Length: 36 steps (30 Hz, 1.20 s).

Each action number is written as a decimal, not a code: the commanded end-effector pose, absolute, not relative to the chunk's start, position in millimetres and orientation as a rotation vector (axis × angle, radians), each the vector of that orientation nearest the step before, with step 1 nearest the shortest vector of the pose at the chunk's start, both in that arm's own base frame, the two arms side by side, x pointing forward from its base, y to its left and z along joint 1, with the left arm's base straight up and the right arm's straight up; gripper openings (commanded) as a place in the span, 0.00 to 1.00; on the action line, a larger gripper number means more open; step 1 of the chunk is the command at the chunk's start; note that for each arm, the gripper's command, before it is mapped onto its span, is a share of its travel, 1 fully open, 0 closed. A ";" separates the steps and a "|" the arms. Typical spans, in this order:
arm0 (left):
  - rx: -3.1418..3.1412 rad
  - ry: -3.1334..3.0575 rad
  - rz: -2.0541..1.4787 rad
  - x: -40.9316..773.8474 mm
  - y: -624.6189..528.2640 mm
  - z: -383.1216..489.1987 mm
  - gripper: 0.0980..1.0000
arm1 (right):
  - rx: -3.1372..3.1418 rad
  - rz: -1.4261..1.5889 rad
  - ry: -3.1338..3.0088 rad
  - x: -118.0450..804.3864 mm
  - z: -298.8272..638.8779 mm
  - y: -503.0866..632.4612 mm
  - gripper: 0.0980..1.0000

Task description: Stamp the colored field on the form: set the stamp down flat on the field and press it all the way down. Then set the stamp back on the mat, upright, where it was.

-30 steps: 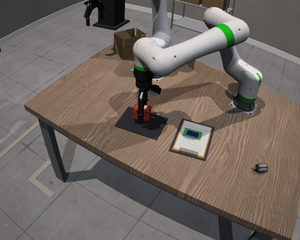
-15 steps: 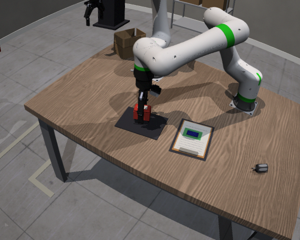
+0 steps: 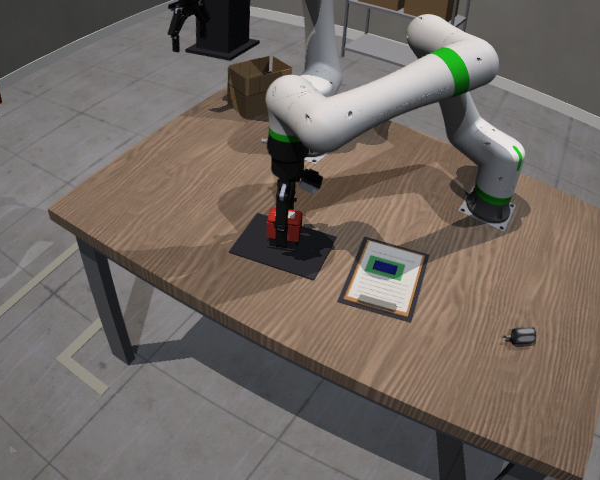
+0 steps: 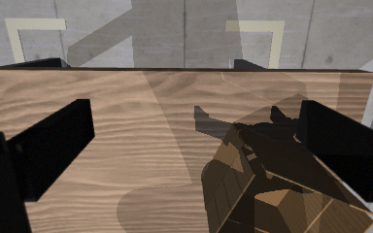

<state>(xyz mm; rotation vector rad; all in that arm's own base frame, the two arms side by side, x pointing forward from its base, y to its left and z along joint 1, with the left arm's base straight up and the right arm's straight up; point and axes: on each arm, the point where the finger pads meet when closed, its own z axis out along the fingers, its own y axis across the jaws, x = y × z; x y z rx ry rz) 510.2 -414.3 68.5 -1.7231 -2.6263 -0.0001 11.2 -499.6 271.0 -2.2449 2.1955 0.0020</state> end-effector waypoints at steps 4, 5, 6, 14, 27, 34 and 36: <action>-1.724 -2.629 0.001 510.7 -414.9 78.0 0.54 | -2.246 0.000 2.197 11.1 272.0 -499.9 1.00; -1.724 -2.629 0.001 510.7 -414.9 82.7 0.54 | -2.246 0.000 2.197 11.1 272.0 -499.9 1.00; -1.724 -2.629 0.001 510.6 -414.9 88.5 0.54 | -2.246 0.000 2.197 11.1 272.0 -499.9 1.00; -1.724 -2.629 0.001 510.5 -414.8 145.2 0.54 | -2.246 0.000 2.197 11.1 272.0 -499.9 1.00; -1.724 -2.628 0.001 510.5 -414.8 160.0 0.54 | -2.246 0.000 2.197 11.1 272.0 -499.9 1.00; -1.724 -2.628 0.001 510.5 -414.8 160.0 0.54 | -2.246 0.000 2.197 11.1 272.0 -499.9 1.00; -1.724 -2.628 0.001 510.5 -414.8 160.0 0.54 | -2.246 0.000 2.197 11.1 272.0 -499.9 1.00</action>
